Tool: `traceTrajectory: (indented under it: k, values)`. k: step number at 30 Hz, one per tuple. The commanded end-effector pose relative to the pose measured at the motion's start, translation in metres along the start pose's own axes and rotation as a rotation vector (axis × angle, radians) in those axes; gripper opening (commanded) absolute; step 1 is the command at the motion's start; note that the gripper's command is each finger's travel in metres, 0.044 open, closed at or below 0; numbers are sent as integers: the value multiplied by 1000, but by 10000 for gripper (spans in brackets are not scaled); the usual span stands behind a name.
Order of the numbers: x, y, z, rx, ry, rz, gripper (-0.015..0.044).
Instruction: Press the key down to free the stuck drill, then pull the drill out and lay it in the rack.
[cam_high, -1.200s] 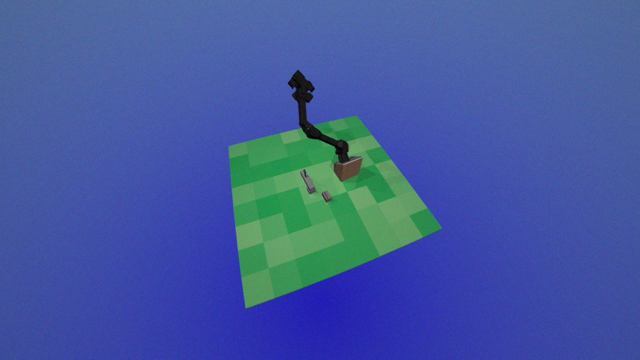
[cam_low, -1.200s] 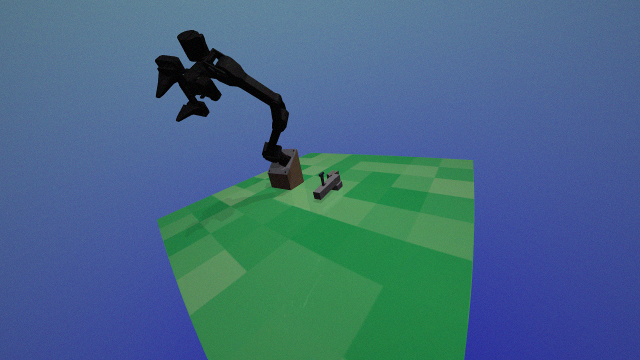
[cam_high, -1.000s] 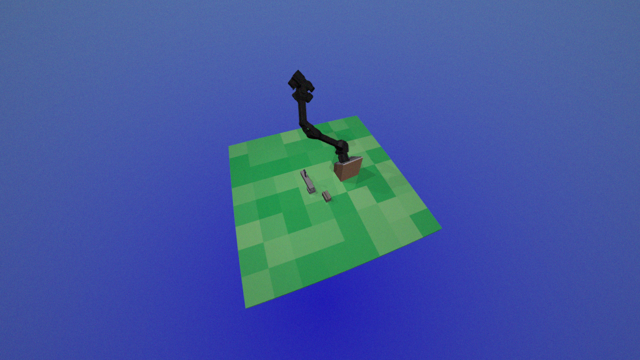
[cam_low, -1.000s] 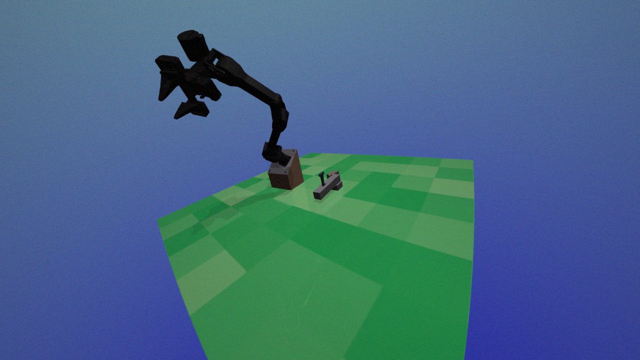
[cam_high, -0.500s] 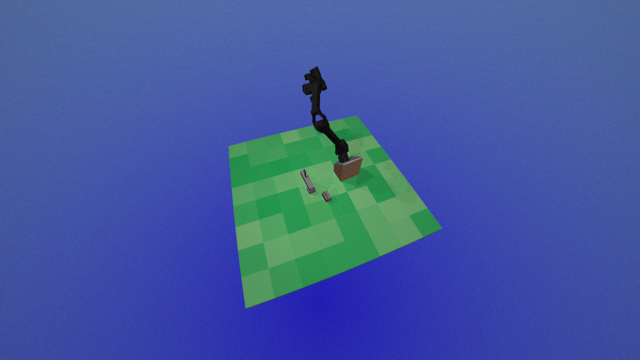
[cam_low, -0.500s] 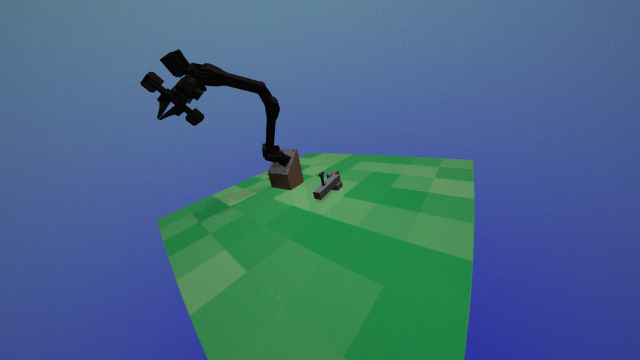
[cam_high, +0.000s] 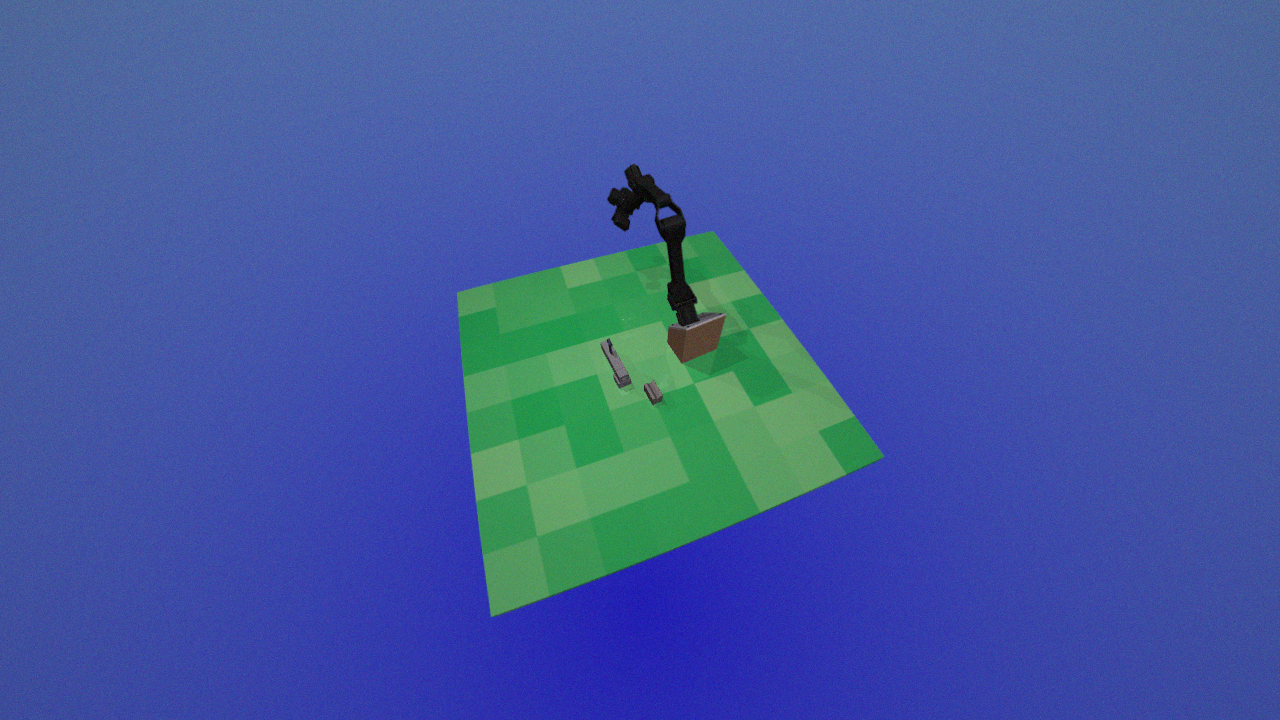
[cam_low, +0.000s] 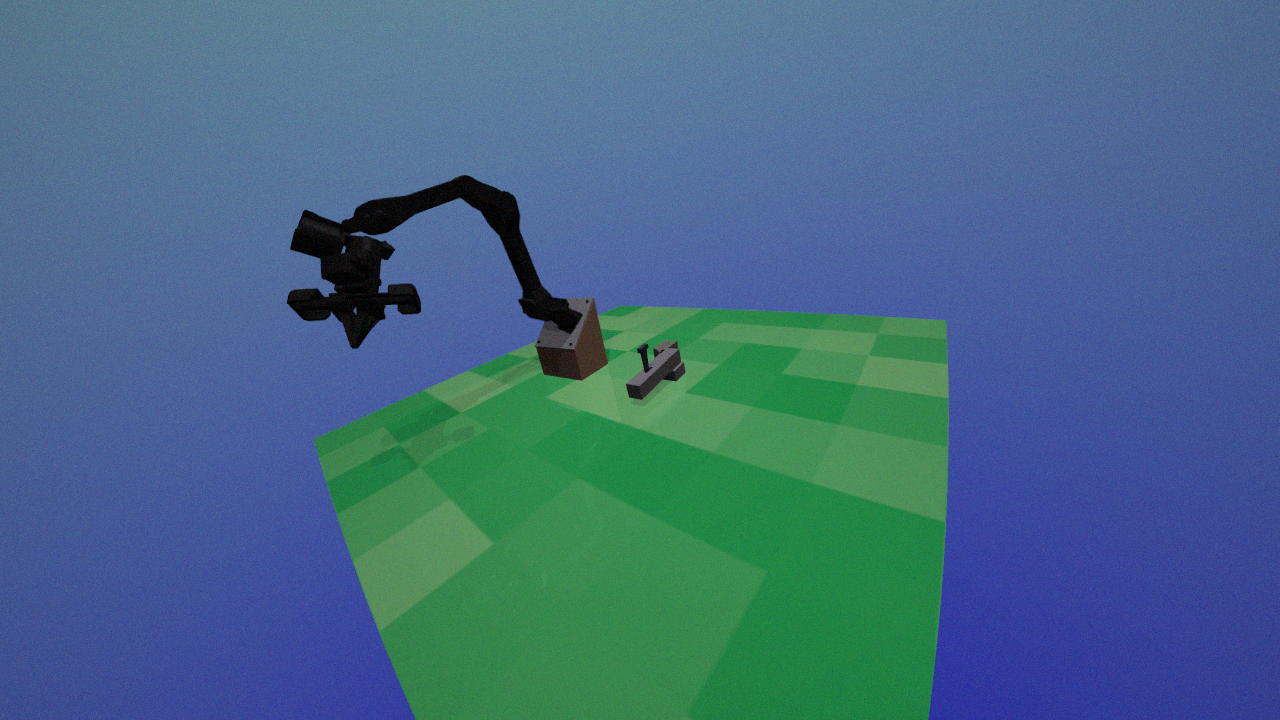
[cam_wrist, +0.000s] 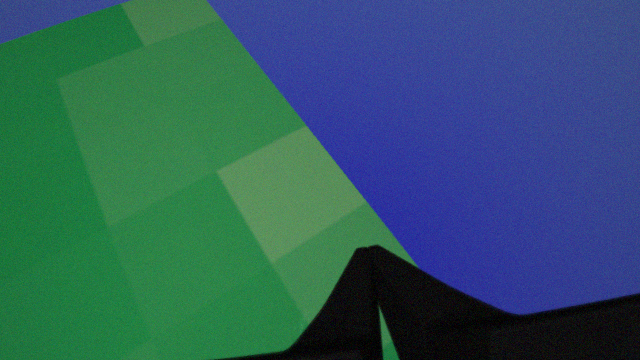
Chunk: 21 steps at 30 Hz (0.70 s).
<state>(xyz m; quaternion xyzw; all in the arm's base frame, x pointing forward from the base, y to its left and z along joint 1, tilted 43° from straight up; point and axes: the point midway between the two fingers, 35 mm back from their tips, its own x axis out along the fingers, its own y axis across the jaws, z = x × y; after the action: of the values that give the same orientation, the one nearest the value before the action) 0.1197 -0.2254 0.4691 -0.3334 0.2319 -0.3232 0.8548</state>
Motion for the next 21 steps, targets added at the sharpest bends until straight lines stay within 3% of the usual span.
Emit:
traceTrajectory:
  k: [1,11,21]
  values:
    - [46,42,-13,141,54,168,0]
    - [122,188,-23,302,333,511,0]
    - [114,340,-25,173,636,647,0]
